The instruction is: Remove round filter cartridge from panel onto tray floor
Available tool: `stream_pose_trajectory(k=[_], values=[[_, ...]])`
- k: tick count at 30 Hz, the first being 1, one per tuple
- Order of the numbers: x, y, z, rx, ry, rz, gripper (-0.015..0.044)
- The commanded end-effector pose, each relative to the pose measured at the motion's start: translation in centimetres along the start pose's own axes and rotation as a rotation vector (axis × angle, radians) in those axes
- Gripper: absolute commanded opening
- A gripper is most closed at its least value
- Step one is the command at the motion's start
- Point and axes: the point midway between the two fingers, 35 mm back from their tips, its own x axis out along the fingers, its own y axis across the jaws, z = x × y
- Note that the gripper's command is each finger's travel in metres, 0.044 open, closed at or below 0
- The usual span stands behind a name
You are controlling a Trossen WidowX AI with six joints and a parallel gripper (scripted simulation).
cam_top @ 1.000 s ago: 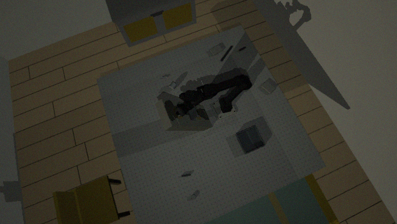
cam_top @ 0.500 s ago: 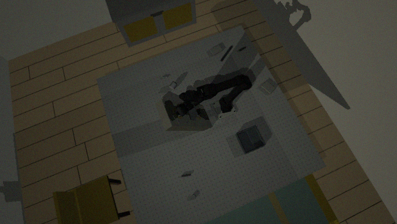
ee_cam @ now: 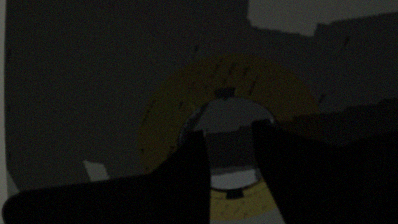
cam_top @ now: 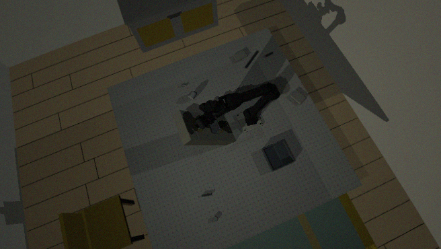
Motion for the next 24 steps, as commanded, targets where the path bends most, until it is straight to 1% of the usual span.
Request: stream_pose_trajectory(k=[1, 3, 8, 24], values=[[0.1, 0.0, 0.0, 0.0, 0.002, 0.0, 0.0054], [0.1, 0.0, 0.0, 0.0, 0.002, 0.0, 0.0001], [0.7, 0.1, 0.0, -0.081, 0.003, -0.001, 0.0], [1.2, 0.1, 0.0, -0.612, 0.005, -0.001, 0.0]])
